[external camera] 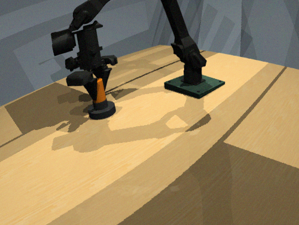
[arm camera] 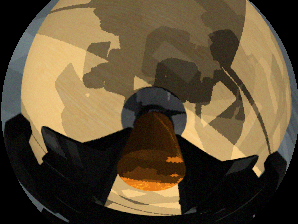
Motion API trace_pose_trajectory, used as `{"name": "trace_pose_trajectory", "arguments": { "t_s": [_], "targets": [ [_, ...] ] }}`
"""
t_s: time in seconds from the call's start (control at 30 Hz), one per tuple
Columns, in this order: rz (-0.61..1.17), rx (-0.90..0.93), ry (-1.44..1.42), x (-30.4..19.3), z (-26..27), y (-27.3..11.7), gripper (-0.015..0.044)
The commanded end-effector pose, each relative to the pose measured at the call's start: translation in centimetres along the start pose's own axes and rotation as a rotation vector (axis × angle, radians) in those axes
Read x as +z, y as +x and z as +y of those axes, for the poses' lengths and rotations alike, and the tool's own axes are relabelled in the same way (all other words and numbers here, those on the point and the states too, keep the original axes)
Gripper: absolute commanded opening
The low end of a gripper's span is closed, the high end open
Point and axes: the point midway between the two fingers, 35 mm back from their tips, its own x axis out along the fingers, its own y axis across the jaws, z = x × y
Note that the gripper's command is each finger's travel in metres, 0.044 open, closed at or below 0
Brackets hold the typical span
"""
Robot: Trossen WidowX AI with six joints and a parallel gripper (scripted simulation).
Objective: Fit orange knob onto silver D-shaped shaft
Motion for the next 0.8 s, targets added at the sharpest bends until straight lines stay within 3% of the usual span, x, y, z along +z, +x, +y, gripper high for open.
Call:
{"name": "trace_pose_trajectory", "arguments": {
  "t_s": [0.0, 0.27, 0.6, 0.77],
  "targets": [
    [0.0, 0.0, 0.004, 0.0, 0.0, 0.0, 0.0236],
    [0.0, 0.0, 0.004, 0.0, 0.0, 0.0, 0.044],
    [0.0, 0.0, 0.003, 0.0, 0.0, -0.3, 0.044],
    [-0.001, 0.001, 0.001, 0.3, 0.3, -6.1, 0.044]
  ]
}}
